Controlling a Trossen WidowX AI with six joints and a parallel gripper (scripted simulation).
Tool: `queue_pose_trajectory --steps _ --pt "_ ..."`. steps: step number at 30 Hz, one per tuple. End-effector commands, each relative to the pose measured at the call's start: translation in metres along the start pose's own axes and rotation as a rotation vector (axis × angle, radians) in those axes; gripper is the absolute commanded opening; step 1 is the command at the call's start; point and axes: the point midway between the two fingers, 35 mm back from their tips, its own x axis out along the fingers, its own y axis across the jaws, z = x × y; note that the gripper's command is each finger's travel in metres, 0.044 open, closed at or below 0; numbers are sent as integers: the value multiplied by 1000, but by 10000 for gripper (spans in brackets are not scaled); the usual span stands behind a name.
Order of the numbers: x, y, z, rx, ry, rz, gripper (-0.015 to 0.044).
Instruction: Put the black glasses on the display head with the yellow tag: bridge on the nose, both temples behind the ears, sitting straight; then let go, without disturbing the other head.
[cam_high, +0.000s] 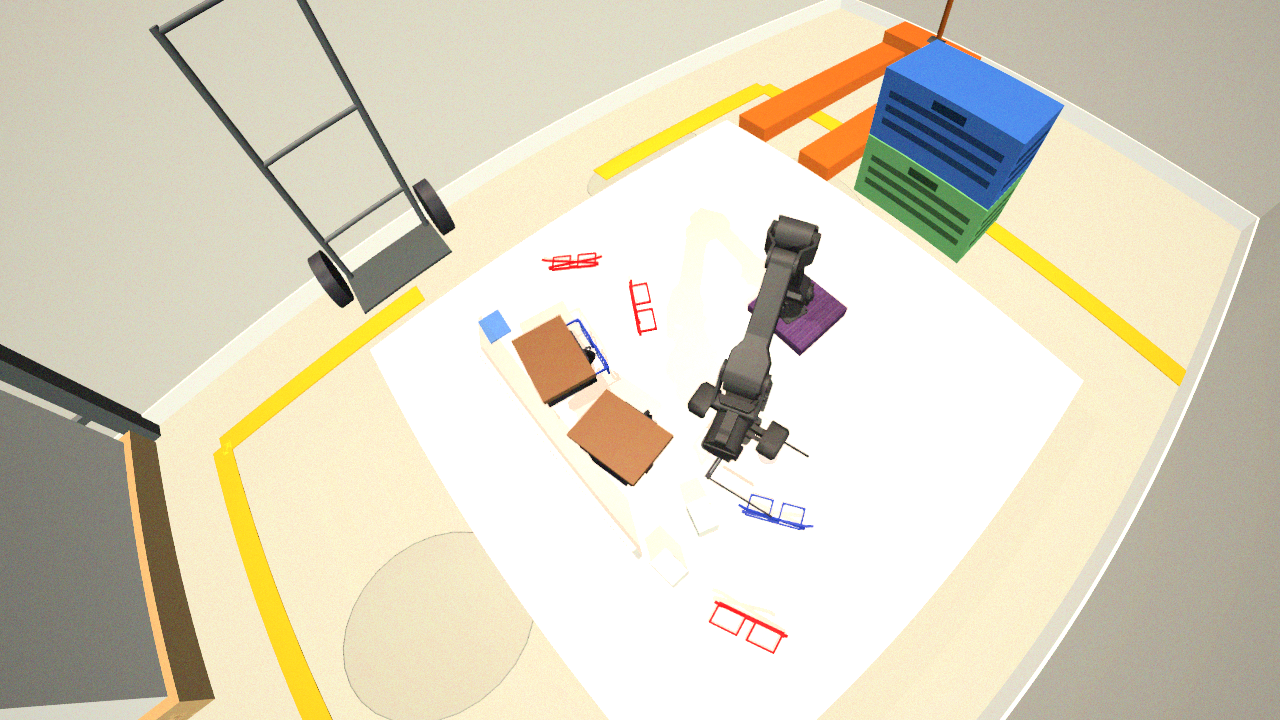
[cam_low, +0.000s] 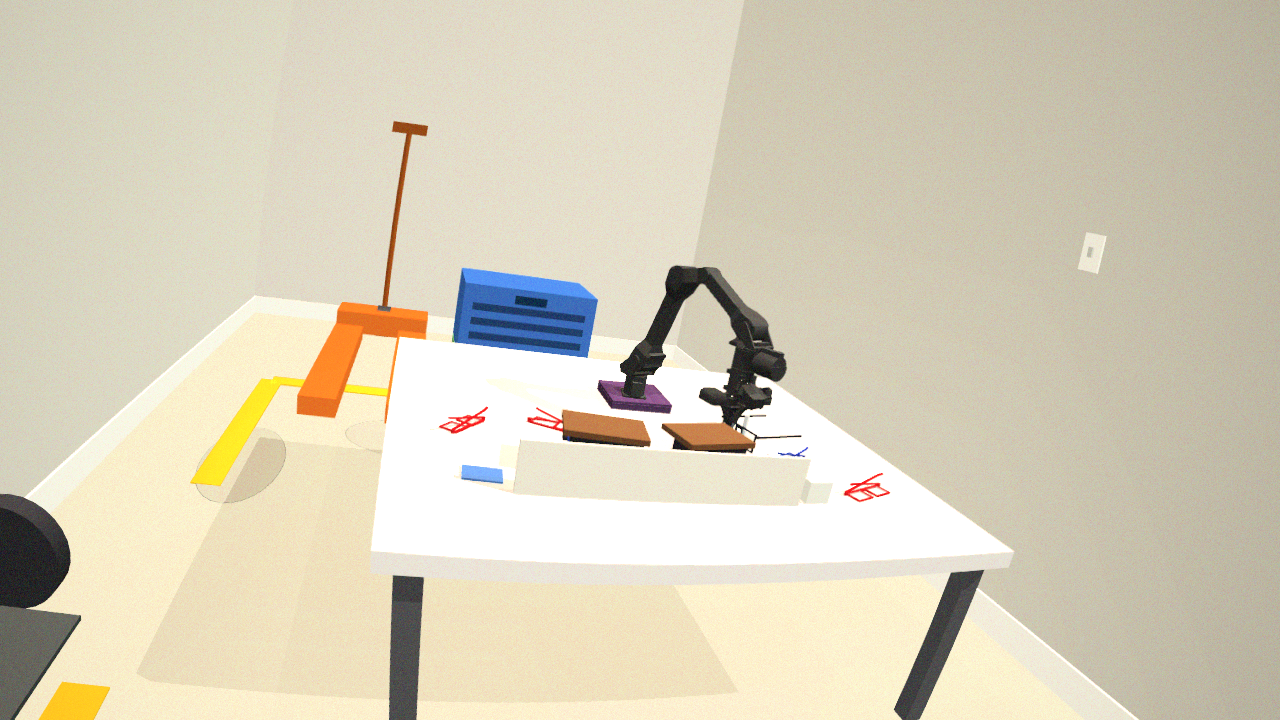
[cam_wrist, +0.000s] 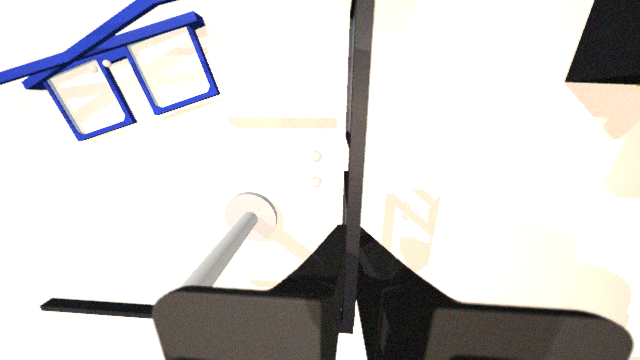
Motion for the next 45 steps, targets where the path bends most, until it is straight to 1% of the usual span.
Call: queue_pose_trajectory --steps 1,9,12,19,27,34,45 --pt "-2 0 -2 -1 -7 0 0" --pt "-5 0 -5 -1 -6 0 0" --pt "-16 0 -5 -1 -6 0 0" --pt "-57 0 -10 -1 -6 0 0" --pt "-62 -3 -12 -1 -6 0 0" --pt "-64 -38 -31 -1 -4 -3 0" --pt "-64 -91 -78 -1 0 -8 0"
